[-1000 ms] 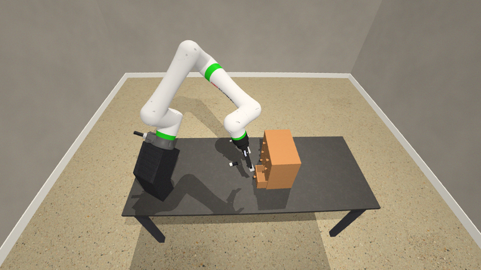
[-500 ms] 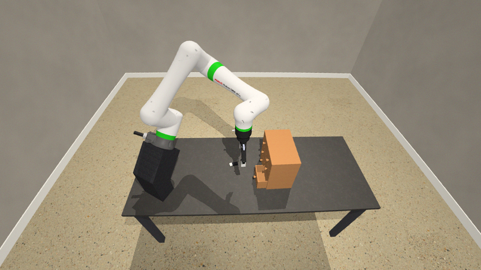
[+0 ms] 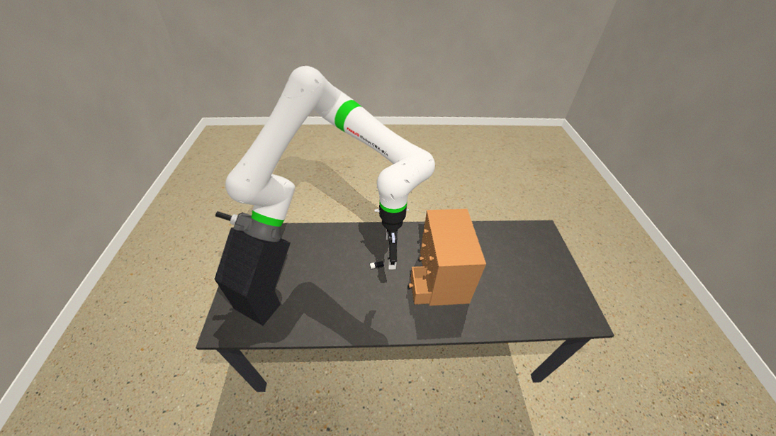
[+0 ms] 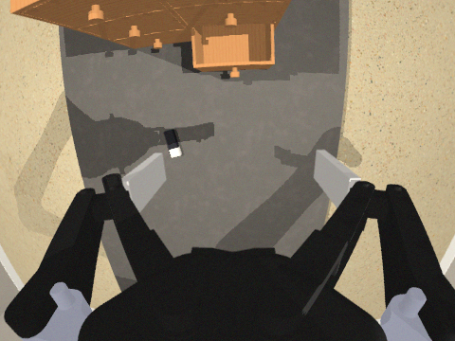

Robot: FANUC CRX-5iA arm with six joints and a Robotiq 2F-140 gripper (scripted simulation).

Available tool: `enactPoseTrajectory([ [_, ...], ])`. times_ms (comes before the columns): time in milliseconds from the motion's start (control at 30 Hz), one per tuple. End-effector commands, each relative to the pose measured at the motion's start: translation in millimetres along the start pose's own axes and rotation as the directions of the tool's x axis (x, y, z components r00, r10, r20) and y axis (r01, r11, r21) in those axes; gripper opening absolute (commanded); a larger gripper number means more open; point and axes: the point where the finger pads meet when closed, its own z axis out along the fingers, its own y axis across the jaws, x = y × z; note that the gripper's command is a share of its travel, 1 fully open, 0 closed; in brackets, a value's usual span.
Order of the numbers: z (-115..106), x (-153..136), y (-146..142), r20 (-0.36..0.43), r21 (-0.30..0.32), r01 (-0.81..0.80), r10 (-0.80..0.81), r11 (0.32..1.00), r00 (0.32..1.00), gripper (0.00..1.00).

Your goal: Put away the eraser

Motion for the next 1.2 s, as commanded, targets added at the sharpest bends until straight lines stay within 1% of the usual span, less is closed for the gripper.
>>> enactPoseTrajectory([
  [0,-0.2,0.1,0.1,0.000,0.000,-0.001,0.001,1.000,1.000,1.00],
  [567,0.5,-1.8,0.0,0.000,0.000,-0.040,0.040,0.999,0.999,1.00],
  [1167,3.2,-8.4,-0.4,0.000,0.000,-0.182,0.182,0.983,0.983,1.00],
])
